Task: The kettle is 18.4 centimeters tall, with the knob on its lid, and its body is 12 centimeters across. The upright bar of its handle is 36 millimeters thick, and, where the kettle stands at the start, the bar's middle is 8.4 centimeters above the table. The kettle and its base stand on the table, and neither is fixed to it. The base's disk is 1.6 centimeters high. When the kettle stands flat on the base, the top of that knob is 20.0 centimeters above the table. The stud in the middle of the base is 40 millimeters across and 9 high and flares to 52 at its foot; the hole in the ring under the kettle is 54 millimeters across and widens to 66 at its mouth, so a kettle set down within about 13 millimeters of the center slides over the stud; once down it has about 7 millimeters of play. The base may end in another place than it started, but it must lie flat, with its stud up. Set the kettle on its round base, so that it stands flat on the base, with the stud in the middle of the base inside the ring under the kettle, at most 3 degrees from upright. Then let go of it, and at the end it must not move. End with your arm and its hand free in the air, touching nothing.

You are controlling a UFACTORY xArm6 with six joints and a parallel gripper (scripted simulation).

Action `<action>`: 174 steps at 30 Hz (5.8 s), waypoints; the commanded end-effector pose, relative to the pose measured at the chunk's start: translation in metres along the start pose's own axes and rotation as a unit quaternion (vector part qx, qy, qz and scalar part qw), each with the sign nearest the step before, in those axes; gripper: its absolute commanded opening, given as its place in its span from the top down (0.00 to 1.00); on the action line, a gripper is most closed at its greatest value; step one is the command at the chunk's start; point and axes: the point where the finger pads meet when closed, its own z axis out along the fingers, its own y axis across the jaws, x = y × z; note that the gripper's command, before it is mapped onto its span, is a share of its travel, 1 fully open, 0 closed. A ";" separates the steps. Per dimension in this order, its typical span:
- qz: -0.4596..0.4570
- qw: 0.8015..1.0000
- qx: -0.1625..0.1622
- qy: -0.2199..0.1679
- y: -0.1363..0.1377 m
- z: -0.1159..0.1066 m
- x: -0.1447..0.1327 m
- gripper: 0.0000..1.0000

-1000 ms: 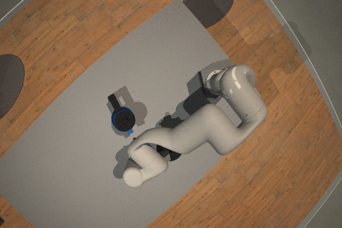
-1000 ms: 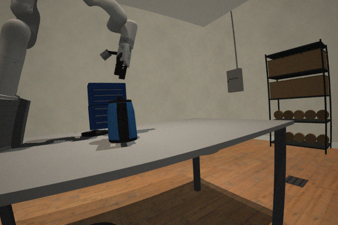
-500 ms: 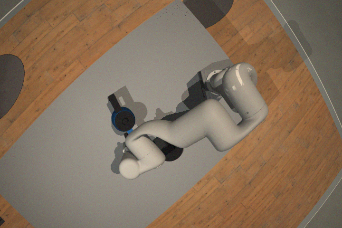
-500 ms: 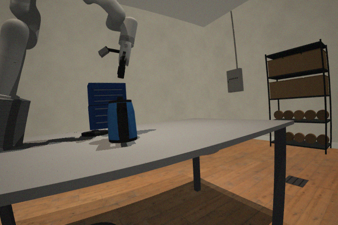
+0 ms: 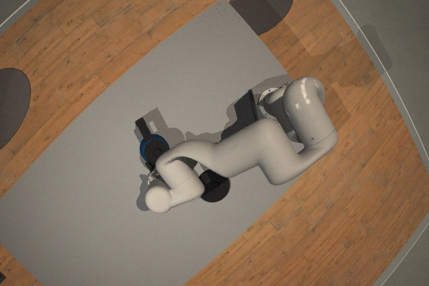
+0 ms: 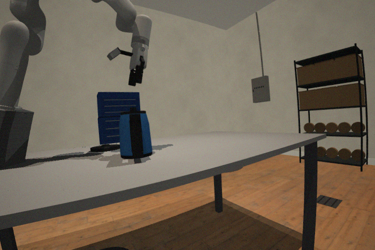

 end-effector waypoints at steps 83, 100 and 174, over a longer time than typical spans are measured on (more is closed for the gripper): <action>-0.575 0.814 0.071 -0.043 -0.122 0.001 0.048 0.19; -0.598 0.797 0.077 -0.041 -0.128 0.001 0.052 0.19; -0.604 0.792 0.078 -0.041 -0.130 0.000 0.051 0.19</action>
